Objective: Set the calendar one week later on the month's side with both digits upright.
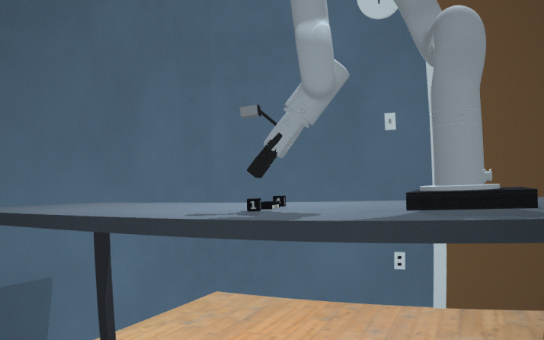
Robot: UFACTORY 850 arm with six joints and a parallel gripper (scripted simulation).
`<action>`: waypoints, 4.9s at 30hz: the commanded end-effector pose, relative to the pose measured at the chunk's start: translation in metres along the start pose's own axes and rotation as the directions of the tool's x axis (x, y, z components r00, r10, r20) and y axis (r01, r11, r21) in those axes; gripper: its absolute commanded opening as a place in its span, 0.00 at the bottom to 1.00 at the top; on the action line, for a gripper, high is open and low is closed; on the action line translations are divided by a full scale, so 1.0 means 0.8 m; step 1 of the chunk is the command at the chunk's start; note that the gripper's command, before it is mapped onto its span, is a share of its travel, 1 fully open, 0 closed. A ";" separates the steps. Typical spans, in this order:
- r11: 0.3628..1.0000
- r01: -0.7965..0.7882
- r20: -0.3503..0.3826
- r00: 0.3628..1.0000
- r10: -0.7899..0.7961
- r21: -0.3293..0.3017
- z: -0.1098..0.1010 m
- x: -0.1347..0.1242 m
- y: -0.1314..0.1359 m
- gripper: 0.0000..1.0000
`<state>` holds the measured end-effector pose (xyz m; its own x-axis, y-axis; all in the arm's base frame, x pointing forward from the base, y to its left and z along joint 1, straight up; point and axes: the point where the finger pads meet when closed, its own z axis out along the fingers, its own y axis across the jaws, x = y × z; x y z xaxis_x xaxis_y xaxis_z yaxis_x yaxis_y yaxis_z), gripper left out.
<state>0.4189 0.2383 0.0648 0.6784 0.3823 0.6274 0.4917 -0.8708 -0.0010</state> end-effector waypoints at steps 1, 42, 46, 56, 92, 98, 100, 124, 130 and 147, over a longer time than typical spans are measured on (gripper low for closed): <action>1.000 0.000 -0.044 0.999 0.000 0.000 0.001 -0.002 0.000 0.47; 1.000 0.000 -0.278 0.961 0.000 0.000 0.003 -0.009 0.000 0.47; 1.000 0.000 -0.278 0.961 0.000 0.000 0.005 -0.010 0.000 0.47; 1.000 0.000 -0.278 0.961 0.000 0.000 0.013 -0.017 0.000 0.47; 1.000 0.000 -0.278 0.961 0.000 0.000 0.065 -0.059 0.000 0.47; 1.000 0.000 -0.278 0.961 0.000 0.000 0.069 -0.062 0.000 0.47; 1.000 0.000 -0.278 0.961 0.000 0.000 0.069 -0.062 0.000 0.47; 1.000 0.000 -0.278 0.961 0.000 0.000 0.070 -0.063 0.000 0.47; 1.000 0.000 -0.278 0.961 0.000 0.000 0.070 -0.063 0.000 0.47; 1.000 0.000 -0.278 0.961 0.000 0.000 0.070 -0.063 0.000 0.27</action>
<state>0.4150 0.2361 -0.0107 0.5010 0.2819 0.8183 0.4916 -0.8708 -0.0010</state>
